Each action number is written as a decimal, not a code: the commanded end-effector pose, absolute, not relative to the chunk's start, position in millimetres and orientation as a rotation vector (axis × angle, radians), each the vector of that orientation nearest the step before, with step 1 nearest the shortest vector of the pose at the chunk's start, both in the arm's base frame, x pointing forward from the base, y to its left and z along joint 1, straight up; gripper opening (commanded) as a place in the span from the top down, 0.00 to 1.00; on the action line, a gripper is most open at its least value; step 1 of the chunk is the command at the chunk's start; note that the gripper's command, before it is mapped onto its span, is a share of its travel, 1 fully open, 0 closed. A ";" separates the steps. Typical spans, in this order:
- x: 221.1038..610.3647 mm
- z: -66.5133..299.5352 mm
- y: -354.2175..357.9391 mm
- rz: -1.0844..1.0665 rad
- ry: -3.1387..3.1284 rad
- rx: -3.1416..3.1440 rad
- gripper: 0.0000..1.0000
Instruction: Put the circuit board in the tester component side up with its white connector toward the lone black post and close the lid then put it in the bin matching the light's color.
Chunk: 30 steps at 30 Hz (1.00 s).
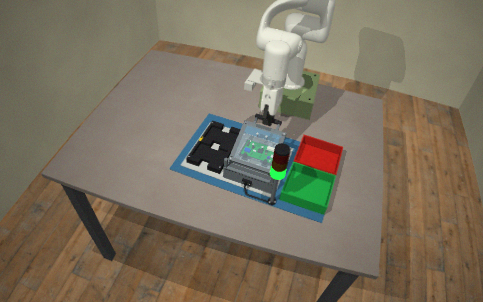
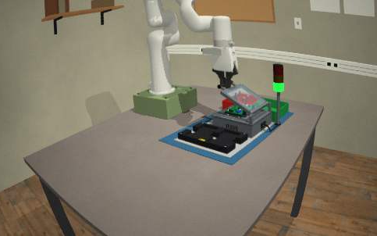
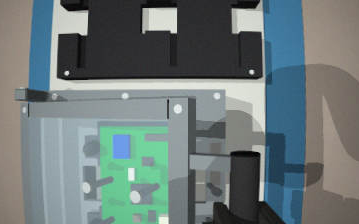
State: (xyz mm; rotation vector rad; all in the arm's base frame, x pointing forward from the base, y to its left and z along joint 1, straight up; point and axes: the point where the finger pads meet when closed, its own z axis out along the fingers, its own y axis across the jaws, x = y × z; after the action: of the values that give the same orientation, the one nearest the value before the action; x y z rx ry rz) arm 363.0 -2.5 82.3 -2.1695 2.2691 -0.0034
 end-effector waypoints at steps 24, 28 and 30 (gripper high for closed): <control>366.7 88.5 -2.6 -0.008 2.267 -2.168 1.00; 370.8 97.3 -2.8 -0.008 2.267 -2.168 1.00; 370.8 97.3 -2.8 -0.008 2.267 -2.168 1.00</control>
State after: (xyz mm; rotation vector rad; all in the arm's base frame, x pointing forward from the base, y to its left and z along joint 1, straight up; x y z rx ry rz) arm 367.9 -2.7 93.3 -2.1700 2.2696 -0.0024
